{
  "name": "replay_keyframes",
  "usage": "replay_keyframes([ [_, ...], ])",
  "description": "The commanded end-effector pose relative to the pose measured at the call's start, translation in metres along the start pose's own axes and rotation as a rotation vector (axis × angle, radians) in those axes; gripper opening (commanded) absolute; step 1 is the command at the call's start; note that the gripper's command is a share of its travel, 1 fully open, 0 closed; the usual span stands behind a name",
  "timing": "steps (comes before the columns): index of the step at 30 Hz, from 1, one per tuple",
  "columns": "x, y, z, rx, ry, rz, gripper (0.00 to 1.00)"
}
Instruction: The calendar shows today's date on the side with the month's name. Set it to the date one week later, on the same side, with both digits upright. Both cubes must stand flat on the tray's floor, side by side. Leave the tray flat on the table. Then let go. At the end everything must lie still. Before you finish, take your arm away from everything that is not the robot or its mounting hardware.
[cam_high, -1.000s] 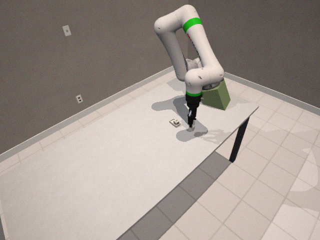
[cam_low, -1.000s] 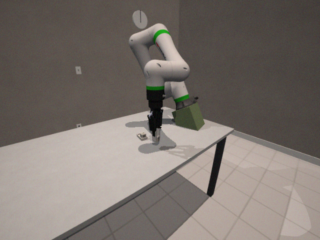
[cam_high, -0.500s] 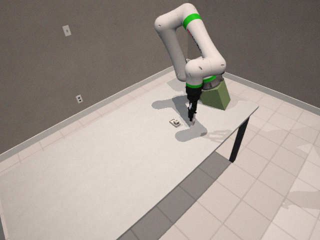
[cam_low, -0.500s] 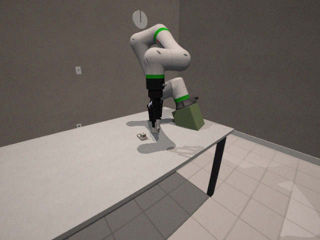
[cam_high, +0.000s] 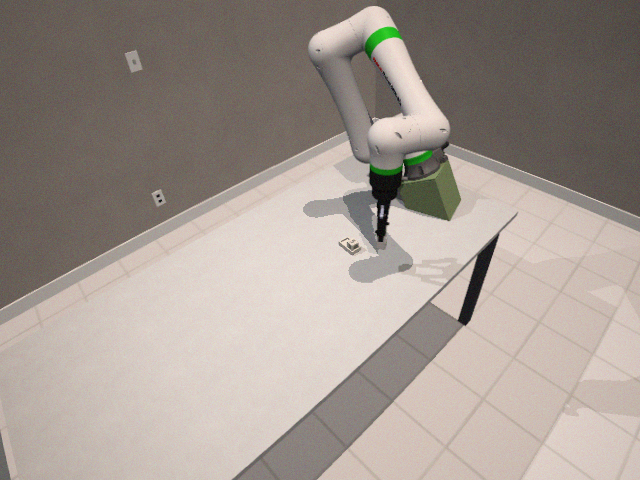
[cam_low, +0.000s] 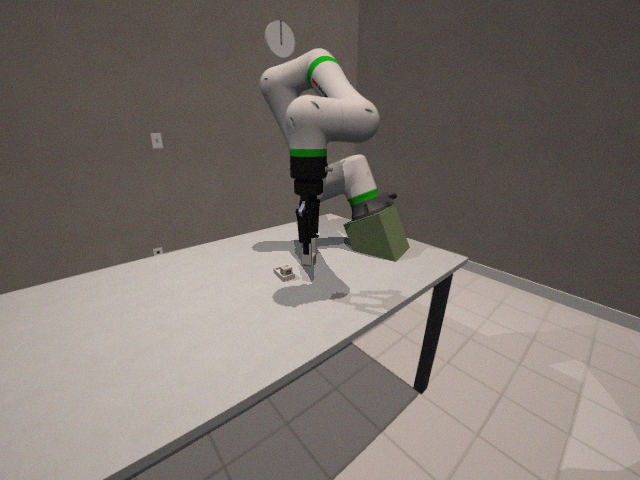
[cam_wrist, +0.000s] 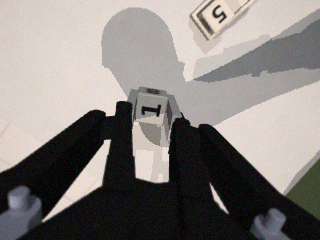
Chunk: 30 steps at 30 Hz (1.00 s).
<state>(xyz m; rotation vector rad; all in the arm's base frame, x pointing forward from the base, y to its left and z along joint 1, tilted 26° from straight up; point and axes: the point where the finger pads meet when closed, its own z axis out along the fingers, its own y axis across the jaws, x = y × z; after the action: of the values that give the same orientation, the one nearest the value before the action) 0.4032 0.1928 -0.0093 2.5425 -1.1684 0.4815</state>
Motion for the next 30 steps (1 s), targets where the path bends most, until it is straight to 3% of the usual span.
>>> replay_keyframes([
  [1, 0.007, 0.002, 0.0, -0.002, -0.009, -0.174, 0.17],
  [24, 0.034, 0.012, 0.0, 0.001, -0.009, -0.826, 0.17],
  [30, 0.037, 0.014, 0.0, 0.001, -0.009, -0.889, 0.17],
])
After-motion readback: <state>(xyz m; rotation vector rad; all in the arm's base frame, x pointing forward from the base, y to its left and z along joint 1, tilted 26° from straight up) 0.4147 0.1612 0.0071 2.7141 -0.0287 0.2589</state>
